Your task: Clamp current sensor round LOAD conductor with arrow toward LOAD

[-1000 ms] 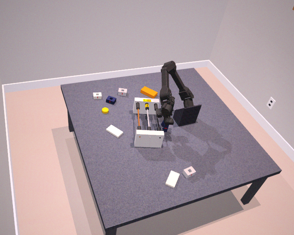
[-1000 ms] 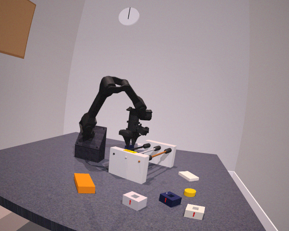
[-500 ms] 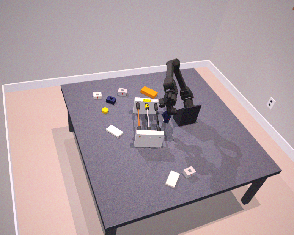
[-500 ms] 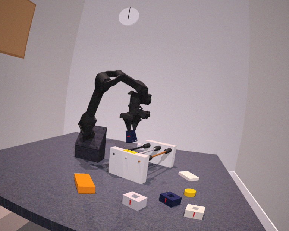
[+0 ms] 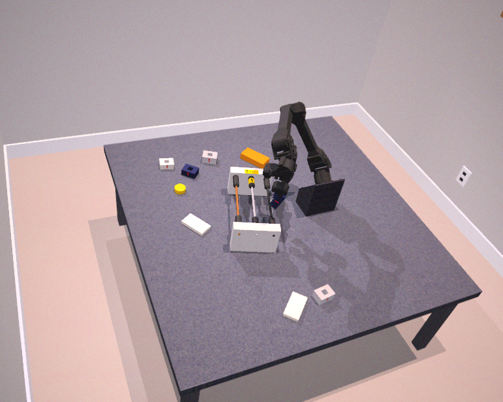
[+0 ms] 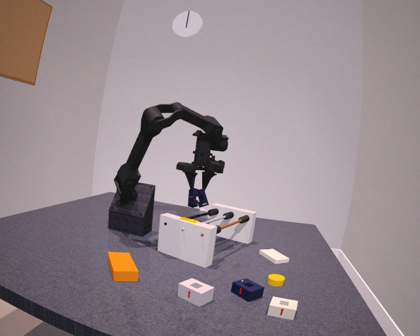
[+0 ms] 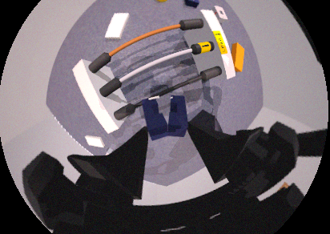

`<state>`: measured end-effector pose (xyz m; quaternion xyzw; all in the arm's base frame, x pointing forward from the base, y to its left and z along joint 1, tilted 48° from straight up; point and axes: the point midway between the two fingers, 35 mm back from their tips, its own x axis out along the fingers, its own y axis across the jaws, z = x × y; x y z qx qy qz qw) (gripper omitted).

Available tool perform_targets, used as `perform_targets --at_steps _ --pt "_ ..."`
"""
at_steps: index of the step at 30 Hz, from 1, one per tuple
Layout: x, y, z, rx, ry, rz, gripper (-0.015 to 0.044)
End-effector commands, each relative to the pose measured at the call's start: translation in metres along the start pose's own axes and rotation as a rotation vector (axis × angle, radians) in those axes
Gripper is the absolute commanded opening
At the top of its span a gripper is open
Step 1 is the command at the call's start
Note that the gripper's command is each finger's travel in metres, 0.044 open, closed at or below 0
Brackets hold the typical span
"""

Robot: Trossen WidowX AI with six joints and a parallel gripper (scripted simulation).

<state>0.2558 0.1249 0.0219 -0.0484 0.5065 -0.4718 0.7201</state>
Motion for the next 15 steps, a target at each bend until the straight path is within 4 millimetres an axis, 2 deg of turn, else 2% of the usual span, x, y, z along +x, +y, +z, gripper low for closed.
perform_targets --at_steps 1,15 --pt "-0.001 0.007 0.014 0.175 -0.004 0.004 0.0" --pt "0.003 0.022 0.059 0.77 -0.006 0.006 0.0"
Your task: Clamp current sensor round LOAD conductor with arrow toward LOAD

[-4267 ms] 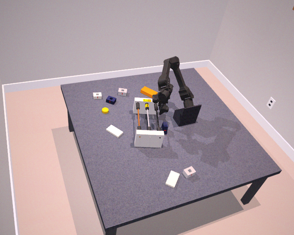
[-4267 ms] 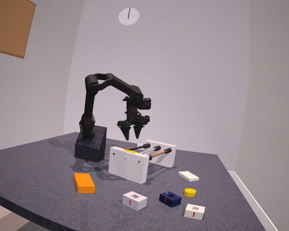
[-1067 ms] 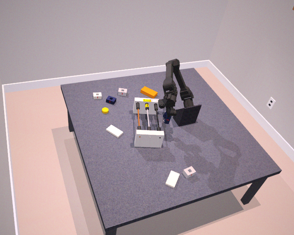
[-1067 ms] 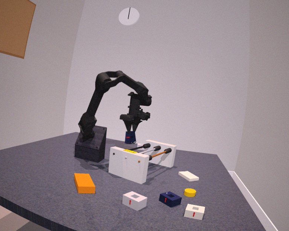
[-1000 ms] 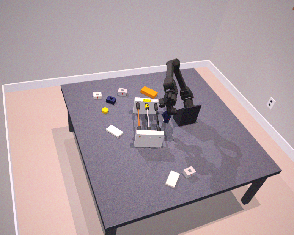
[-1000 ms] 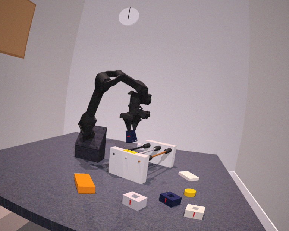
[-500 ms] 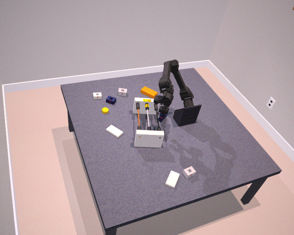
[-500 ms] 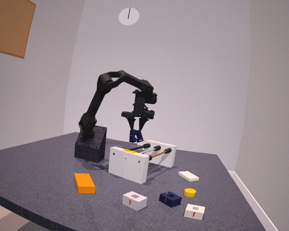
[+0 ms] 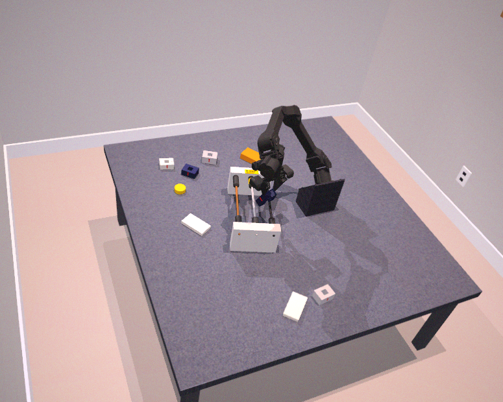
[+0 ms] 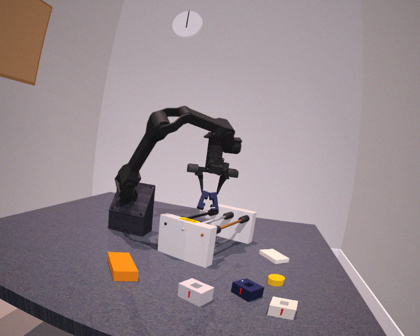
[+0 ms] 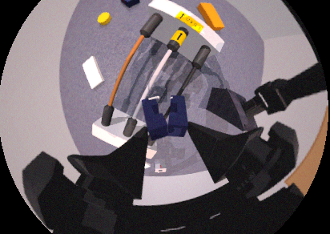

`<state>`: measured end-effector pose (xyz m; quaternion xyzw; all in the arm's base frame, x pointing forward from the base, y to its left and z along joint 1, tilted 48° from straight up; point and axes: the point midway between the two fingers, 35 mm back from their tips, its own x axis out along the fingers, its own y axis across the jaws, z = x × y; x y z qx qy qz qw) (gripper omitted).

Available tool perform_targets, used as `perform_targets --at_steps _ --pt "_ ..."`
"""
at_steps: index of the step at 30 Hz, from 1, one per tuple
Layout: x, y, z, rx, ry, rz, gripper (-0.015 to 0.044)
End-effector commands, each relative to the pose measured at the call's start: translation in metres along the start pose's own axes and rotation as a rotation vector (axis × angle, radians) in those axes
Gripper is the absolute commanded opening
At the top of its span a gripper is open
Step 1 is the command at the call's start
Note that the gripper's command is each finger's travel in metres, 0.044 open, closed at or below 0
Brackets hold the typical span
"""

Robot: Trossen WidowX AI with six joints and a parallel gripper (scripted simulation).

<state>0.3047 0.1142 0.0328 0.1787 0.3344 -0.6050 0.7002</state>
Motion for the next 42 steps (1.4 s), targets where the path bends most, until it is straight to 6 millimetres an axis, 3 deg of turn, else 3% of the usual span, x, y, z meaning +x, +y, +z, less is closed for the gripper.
perform_targets --at_steps 1,11,19,42 --pt "0.001 0.013 0.01 0.179 -0.005 0.005 0.0" --pt "0.007 0.036 0.032 0.577 -0.011 0.006 0.0" --pt "0.011 0.037 0.033 0.584 -0.011 0.006 0.0" --pt "0.048 0.038 0.033 0.584 -0.012 0.007 0.0"
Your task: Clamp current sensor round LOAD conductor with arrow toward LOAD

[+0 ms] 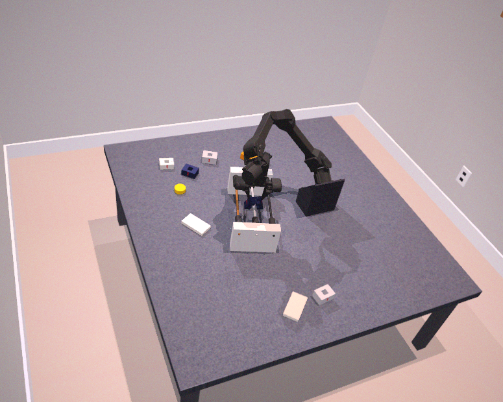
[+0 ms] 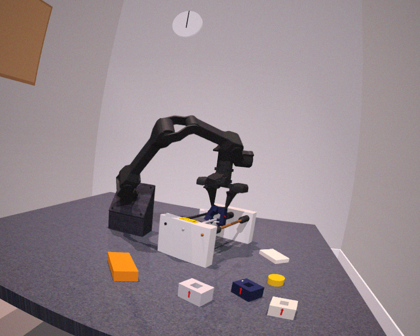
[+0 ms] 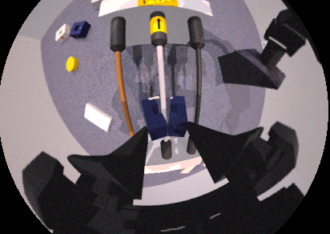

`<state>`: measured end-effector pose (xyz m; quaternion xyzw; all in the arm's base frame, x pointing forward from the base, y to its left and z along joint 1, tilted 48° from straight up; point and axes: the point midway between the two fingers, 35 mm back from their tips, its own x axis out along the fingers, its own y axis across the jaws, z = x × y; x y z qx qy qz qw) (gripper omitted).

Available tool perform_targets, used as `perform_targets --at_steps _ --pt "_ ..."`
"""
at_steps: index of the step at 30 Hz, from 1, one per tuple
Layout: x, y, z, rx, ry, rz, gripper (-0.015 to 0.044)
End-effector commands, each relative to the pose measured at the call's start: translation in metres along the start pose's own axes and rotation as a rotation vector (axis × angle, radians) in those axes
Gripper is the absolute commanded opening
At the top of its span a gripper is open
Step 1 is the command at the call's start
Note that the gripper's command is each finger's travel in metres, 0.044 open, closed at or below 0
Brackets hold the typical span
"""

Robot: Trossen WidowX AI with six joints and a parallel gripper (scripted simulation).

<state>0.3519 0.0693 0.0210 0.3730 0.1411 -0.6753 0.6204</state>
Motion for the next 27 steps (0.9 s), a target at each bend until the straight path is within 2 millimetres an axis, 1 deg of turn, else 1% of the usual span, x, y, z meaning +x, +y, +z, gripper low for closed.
perform_targets --at_steps 1,9,10,27 --pt "0.007 0.0 0.001 -0.006 -0.004 0.004 0.0" --pt "0.019 -0.001 0.002 -0.005 -0.005 0.004 0.0" --pt "0.014 0.0 0.001 0.0 -0.002 0.001 0.0" --pt "0.014 0.0 0.001 0.0 -0.002 0.001 0.0"
